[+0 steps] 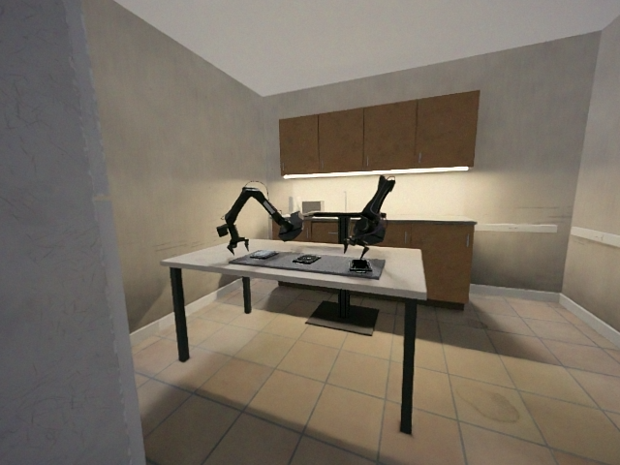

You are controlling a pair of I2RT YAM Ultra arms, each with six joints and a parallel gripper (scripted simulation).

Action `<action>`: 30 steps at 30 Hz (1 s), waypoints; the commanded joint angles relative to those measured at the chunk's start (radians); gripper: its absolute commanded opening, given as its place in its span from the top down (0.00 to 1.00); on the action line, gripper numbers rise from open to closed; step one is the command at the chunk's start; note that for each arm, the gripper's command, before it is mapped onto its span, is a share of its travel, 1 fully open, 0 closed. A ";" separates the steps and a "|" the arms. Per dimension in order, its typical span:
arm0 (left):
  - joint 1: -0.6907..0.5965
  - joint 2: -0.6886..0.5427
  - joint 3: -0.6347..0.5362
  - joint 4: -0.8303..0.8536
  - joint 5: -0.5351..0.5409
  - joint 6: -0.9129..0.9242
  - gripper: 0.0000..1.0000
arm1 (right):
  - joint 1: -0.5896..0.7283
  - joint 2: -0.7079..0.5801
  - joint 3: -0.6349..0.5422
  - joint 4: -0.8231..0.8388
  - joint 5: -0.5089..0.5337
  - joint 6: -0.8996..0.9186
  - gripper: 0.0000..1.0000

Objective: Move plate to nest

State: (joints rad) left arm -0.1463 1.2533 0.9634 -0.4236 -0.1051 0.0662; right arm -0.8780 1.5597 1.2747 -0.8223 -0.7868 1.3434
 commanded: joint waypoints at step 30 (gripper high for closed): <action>-0.047 0.099 0.071 -0.151 -0.329 -0.372 0.00 | 0.543 -0.187 -0.067 0.581 0.464 -0.679 0.00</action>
State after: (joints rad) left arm -0.2050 1.3411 1.0592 -0.5854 -0.4046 -0.3126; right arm -0.3756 1.4071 1.2438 -0.3489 -0.4137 0.7670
